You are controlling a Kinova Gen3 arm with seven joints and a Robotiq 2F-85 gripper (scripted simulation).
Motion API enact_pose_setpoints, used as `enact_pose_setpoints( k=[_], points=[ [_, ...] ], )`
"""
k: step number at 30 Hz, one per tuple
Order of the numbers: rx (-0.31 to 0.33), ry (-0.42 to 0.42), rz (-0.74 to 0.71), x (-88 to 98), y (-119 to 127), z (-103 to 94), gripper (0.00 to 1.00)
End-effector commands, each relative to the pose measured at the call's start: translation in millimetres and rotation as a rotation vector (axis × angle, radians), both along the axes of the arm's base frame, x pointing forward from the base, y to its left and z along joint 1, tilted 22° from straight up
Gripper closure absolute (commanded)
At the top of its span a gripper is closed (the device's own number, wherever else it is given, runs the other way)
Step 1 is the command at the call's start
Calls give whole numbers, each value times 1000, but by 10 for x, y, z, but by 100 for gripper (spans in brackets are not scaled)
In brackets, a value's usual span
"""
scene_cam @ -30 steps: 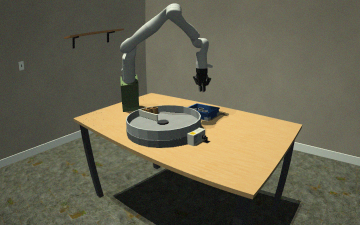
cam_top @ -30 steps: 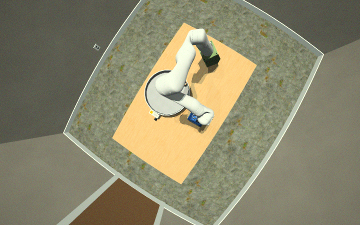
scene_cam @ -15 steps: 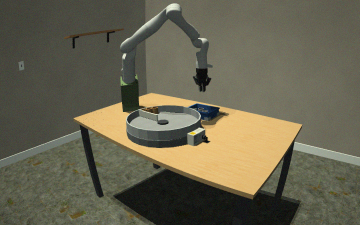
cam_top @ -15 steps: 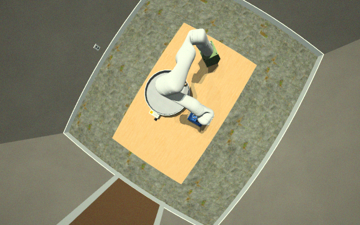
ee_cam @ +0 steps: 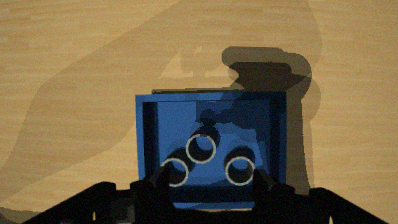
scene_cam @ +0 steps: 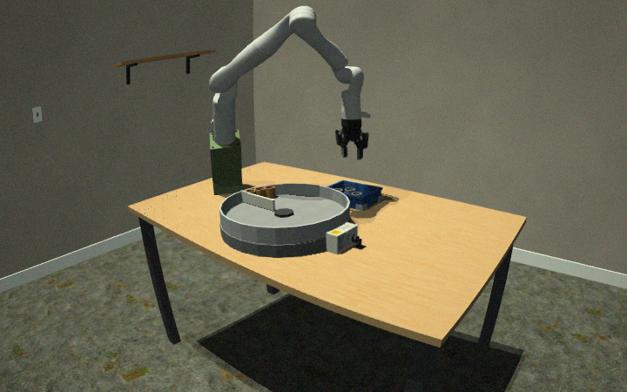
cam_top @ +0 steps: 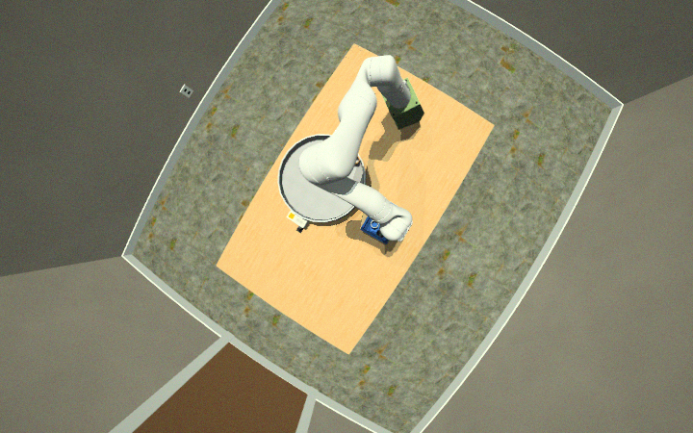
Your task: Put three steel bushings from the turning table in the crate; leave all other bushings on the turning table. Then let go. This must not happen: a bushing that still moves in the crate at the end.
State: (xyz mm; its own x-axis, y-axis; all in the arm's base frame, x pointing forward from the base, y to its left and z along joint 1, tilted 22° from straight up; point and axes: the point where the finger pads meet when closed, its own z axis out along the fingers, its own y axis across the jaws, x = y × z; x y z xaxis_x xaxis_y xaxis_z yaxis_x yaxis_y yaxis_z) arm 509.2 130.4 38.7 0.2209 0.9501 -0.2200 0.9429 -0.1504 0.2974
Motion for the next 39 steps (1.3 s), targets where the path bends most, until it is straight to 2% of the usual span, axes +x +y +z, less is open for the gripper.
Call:
enact_pose_setpoints(
  k=[1,24,29,39],
  points=[
    [1,-2,1,4,7,9,0],
    [1,-2,1,4,7,9,0],
    [-55,59,209,-13,-14,58,0],
    [-55,59,209,-13,-14,58,0]
  ],
)
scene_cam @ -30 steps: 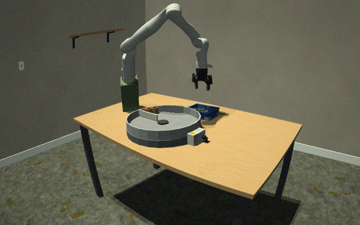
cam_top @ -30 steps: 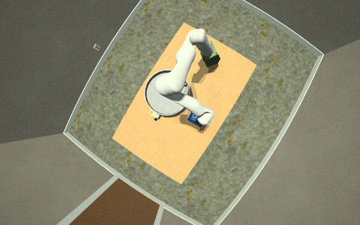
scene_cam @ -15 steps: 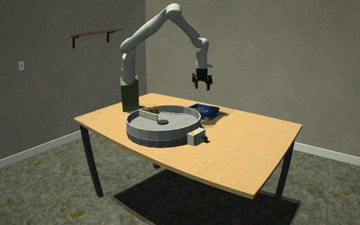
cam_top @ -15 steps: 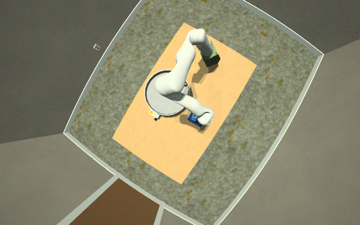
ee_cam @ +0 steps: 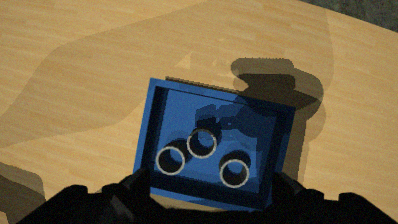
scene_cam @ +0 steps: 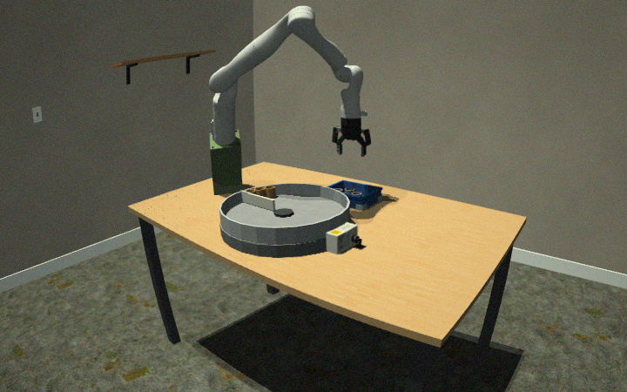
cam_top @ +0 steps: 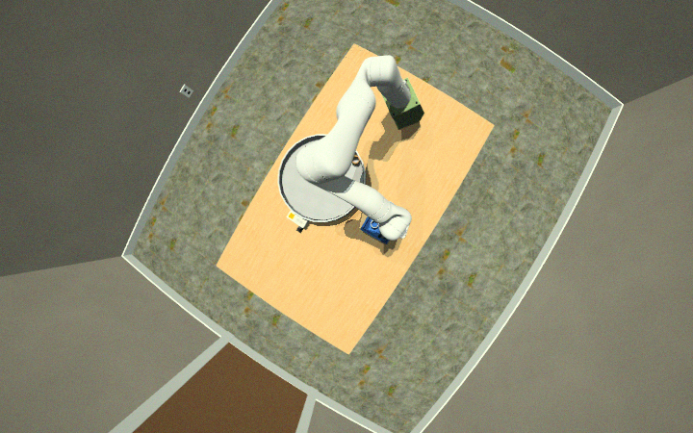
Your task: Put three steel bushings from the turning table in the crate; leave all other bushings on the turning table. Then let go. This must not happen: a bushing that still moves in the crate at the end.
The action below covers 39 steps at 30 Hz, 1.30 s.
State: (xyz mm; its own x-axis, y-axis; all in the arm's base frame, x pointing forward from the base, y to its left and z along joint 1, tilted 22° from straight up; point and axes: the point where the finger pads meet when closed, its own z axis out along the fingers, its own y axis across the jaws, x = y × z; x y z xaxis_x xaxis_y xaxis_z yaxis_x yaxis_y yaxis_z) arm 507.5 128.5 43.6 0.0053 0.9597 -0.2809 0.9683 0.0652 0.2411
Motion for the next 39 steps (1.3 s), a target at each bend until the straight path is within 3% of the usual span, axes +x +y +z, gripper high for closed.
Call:
enact_pose_setpoints(
  k=[1,7,19,24,36,39],
  points=[
    [1,-2,0,5,5,10,0],
    [-55,59,209,-13,-15,58,0],
    [-55,59,209,-13,-15,58,0],
    [-112,120,417,-30,-34,107,0],
    [-112,120,417,-30,-34,107,0],
    [-146,157,543,-41,-46,136,0]
  ],
)
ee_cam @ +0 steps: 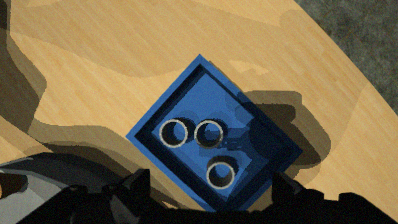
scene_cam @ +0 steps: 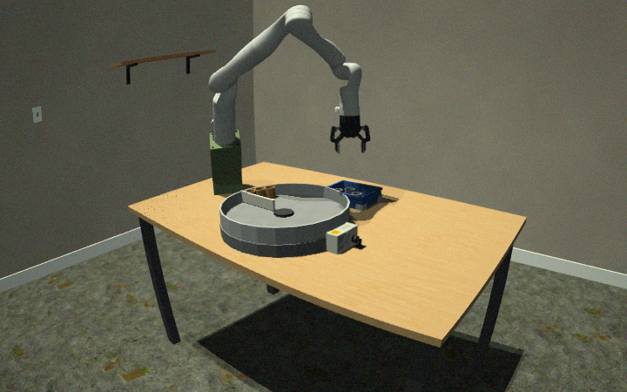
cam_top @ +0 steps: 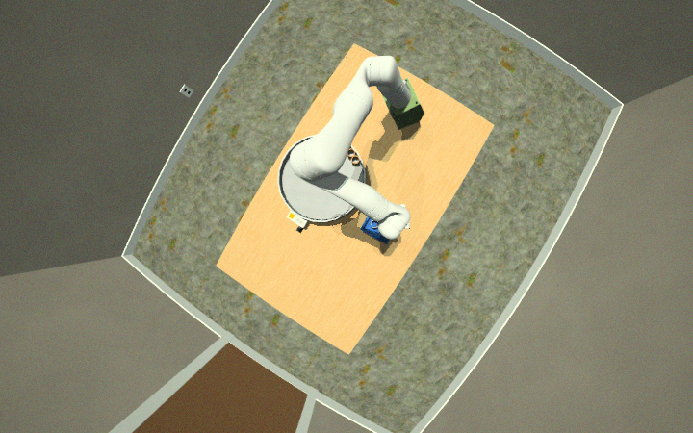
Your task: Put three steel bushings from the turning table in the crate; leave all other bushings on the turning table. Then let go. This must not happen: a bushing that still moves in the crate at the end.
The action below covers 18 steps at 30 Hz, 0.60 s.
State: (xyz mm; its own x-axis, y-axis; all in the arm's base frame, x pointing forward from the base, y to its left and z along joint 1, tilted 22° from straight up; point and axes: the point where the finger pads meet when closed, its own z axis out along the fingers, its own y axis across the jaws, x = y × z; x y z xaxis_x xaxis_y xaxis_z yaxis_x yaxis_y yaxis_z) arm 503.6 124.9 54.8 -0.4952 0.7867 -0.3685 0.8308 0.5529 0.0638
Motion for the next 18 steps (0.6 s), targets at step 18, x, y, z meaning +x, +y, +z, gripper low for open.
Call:
enact_pose_setpoints(
  k=[18],
  points=[
    [-76,86,287,-22,-33,82,0]
  ],
)
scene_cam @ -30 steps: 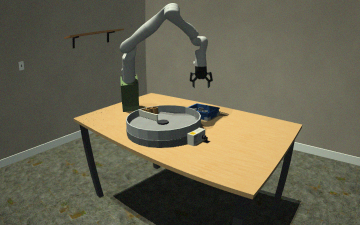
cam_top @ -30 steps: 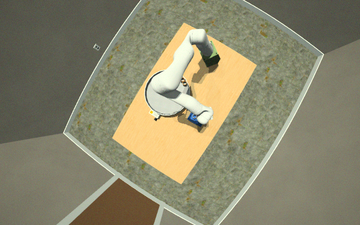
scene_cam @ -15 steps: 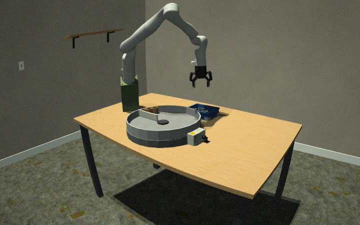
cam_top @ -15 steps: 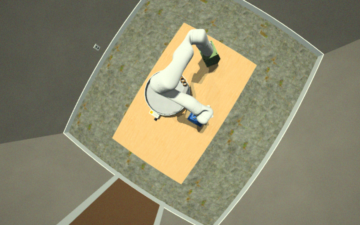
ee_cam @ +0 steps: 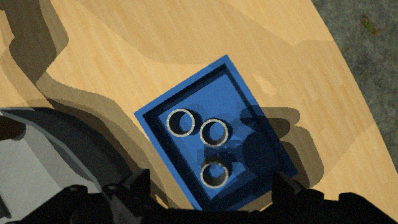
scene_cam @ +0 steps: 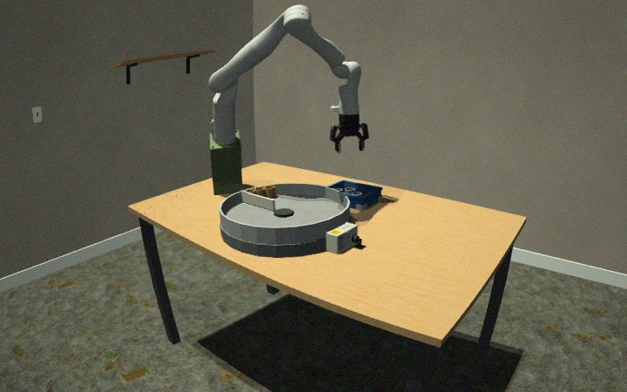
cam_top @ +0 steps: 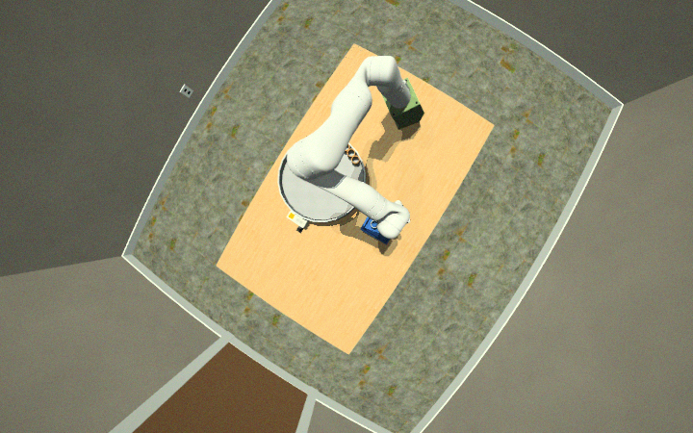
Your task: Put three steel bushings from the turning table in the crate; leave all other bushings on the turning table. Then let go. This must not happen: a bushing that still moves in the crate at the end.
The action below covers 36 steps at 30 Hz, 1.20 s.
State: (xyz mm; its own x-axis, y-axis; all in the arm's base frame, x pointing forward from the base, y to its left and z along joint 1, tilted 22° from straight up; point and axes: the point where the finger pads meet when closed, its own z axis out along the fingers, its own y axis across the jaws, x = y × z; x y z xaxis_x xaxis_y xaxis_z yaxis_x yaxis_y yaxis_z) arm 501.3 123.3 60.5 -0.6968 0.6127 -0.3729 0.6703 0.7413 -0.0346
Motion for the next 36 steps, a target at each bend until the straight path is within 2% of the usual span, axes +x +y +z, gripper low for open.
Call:
enact_pose_setpoints(
  k=[1,13,18,30,35,36],
  points=[
    [-20,26,80,-3,-21,35,0],
    [-20,26,80,-3,-21,35,0],
    [-77,87,289,-20,-41,84,0],
    [-77,87,289,-20,-41,84,0],
    [-134,148,497,-37,-60,132,0],
    [-134,148,497,-37,-60,132,0]
  ],
)
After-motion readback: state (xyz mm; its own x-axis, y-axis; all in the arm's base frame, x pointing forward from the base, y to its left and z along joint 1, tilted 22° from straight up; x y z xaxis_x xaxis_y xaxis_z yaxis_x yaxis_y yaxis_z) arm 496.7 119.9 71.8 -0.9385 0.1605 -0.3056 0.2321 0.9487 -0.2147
